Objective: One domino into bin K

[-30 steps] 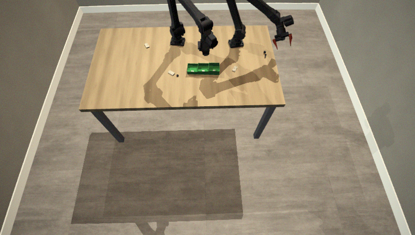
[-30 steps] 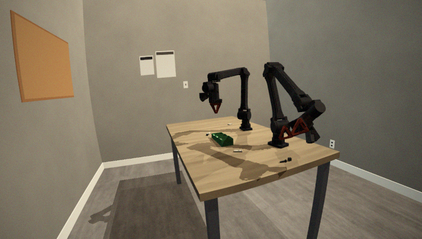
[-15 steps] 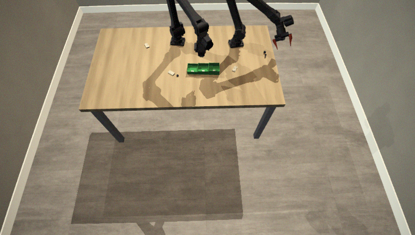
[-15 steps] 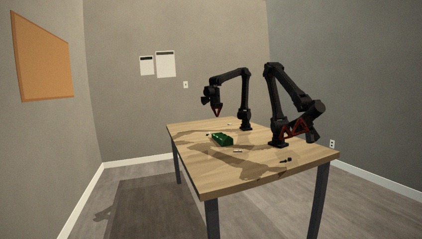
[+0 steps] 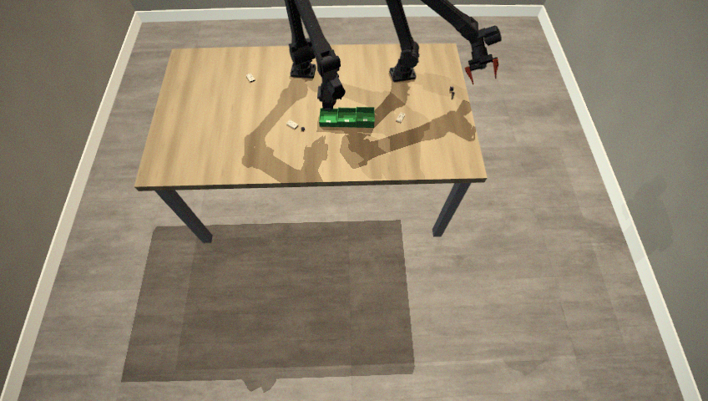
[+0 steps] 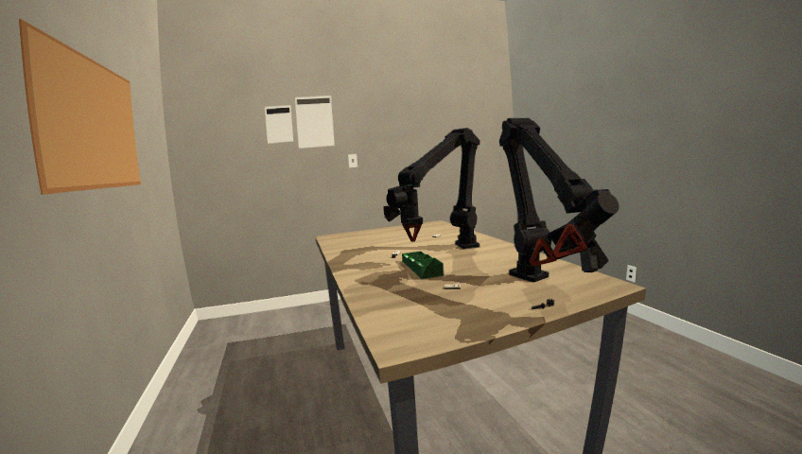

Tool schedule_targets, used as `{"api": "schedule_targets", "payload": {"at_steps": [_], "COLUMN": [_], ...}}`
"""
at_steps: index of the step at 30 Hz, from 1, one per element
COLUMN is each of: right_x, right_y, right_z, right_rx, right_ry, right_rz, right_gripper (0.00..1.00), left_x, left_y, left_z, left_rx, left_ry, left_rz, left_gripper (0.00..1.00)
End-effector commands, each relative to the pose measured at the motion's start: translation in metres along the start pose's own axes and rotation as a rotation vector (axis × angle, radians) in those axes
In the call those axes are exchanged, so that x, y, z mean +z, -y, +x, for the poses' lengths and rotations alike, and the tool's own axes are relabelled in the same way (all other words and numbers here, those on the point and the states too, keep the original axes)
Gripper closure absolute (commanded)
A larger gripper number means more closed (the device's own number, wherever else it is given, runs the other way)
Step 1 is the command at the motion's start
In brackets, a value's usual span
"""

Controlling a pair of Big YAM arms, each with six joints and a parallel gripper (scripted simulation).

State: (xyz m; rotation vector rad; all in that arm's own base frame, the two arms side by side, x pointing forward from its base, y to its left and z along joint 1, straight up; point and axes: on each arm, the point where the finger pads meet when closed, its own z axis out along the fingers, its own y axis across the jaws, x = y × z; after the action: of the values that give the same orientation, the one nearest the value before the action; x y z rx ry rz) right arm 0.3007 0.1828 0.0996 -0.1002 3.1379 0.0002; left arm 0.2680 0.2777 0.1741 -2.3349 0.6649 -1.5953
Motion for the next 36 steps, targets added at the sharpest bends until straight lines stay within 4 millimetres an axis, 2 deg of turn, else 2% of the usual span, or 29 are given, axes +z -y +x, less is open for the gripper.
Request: {"api": "schedule_targets", "payload": {"at_steps": [1,3,4,5,6,7,8,10,12,27,29,30,31,33,35,36], "right_x": [0.018,0.018,0.002,-0.005,-0.007,-0.004,0.022,0.028,0.028,0.068,0.068,0.061,0.072,0.079,0.08,0.067], "right_y": [0.014,0.014,0.006,-0.003,-0.004,-0.003,0.008,0.01,0.01,0.011,0.011,0.004,0.01,0.011,0.011,0.006], "right_z": [-0.002,-0.002,-0.019,-0.02,-0.02,-0.018,0.001,0.0,0.0,0.001,0.001,-0.012,-0.001,0.001,0.001,-0.009], "right_rx": [-0.016,-0.016,-0.016,-0.038,-0.039,-0.039,-0.035,-0.029,-0.029,-0.025,-0.025,-0.025,-0.025,-0.025,-0.025,-0.017], "right_ry": [0.002,0.004,0.046,0.063,0.069,0.061,-0.002,-0.002,-0.002,-0.002,-0.002,0.025,0.001,-0.002,-0.002,0.024], "right_rz": [-0.003,-0.004,-0.024,-0.032,-0.035,-0.031,-0.001,-0.001,-0.001,-0.001,-0.001,-0.014,-0.003,-0.001,-0.001,-0.013], "right_gripper": [0.91,0.91,0.91,0.91,0.91,0.91,0.91,0.91,0.91,0.91,0.91,0.91,0.91,0.91,0.91,0.91], "left_x": [-0.005,-0.005,-0.005,-0.005,-0.005,-0.005,-0.005,-0.005,-0.005,-0.005,-0.005,-0.005,-0.005,-0.005,-0.005,-0.005], "left_y": [0.01,0.01,0.01,0.01,0.01,0.01,0.01,0.01,0.01,0.01,0.01,0.01,0.01,0.01,0.01,0.01], "left_z": [0.001,0.001,0.001,0.001,0.001,0.001,0.001,0.001,0.001,0.001,0.001,0.001,0.001,0.001,0.001,0.001], "left_rx": [0.01,0.01,0.01,0.01,0.01,0.01,0.01,0.01,0.01,0.01,0.01,0.01,0.01,0.01,0.01,0.01], "left_ry": [0.005,0.005,0.005,0.005,0.005,0.005,0.005,0.005,0.005,0.005,0.005,0.005,0.005,0.005,0.005,0.005], "left_rz": [0.02,0.02,0.02,0.02,0.02,0.02,0.02,0.02,0.02,0.02,0.02,0.02,0.02,0.02,0.02,0.02], "left_gripper": [0.0,0.0,0.0,0.0,0.0,0.0,0.0,0.0,0.0,0.0,0.0,0.0,0.0,0.0,0.0,0.0]}}
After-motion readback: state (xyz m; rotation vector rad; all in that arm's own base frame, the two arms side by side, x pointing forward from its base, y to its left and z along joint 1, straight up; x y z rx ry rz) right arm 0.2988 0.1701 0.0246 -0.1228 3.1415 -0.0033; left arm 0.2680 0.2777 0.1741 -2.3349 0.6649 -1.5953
